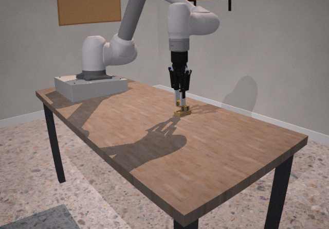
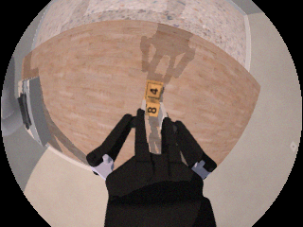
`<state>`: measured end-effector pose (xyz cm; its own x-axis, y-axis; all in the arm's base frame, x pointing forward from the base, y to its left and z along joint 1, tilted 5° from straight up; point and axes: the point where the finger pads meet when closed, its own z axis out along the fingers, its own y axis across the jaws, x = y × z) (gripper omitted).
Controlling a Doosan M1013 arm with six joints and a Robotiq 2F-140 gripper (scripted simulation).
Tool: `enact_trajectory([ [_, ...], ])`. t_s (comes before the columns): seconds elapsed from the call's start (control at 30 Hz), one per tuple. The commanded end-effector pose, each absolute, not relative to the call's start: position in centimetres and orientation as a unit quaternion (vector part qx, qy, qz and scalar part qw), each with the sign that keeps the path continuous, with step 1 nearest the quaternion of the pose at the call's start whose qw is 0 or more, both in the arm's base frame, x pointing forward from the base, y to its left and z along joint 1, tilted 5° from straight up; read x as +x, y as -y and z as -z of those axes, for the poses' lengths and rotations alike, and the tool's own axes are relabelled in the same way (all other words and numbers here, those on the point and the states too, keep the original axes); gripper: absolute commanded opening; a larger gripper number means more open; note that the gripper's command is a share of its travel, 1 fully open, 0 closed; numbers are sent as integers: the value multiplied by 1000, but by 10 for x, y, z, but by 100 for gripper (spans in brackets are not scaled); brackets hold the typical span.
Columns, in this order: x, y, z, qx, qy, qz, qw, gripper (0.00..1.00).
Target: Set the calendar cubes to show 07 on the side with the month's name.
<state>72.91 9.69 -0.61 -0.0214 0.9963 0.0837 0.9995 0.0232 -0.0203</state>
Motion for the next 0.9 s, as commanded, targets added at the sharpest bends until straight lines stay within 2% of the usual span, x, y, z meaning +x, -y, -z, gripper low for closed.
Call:
enact_trajectory([
  [0.0,729,-97,8,-699,714,22,37,24],
  [0.87,729,-99,25,-699,714,22,37,24],
])
